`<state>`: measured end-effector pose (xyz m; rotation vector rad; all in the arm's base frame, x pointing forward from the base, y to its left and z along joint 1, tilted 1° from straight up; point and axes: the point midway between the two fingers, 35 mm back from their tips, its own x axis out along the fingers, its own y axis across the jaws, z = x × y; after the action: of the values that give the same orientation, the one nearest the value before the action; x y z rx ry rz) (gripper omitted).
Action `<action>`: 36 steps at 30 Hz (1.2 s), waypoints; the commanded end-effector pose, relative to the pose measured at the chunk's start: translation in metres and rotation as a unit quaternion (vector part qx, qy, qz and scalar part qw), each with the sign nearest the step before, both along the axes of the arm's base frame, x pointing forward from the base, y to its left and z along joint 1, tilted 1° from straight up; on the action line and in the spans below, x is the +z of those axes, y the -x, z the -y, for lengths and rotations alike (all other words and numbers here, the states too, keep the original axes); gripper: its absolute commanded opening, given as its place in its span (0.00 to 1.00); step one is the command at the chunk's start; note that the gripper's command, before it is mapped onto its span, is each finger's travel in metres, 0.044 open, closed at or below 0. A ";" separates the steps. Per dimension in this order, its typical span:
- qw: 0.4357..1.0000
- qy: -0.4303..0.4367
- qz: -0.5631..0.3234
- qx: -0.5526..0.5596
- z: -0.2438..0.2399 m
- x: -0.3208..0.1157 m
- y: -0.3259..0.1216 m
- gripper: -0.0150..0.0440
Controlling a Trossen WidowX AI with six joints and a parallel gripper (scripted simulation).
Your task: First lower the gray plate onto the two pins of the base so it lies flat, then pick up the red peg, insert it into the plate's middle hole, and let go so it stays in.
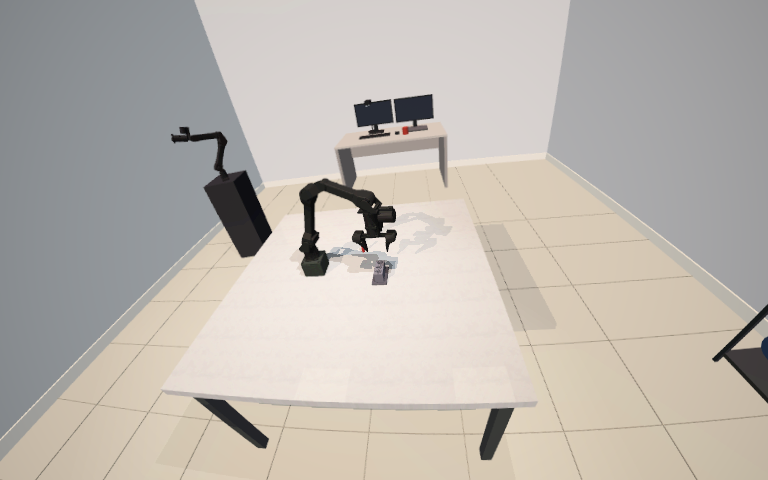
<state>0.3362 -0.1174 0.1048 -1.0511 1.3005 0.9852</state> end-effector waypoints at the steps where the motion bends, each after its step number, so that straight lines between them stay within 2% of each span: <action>1: 0.996 -0.006 -0.002 -0.084 -0.024 0.000 0.002 1.00; 7: 0.951 -0.018 0.002 -0.308 -0.071 0.002 0.009 1.00; 13: 0.856 -0.025 0.003 -0.516 -0.114 0.001 0.022 1.00; 22: 0.635 -0.031 0.004 -0.772 -0.170 -0.001 0.052 1.00; 36: 0.319 -0.030 0.006 -0.947 -0.216 -0.005 0.090 1.00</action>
<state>0.2845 0.0646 0.1065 0.4672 1.4933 -0.4536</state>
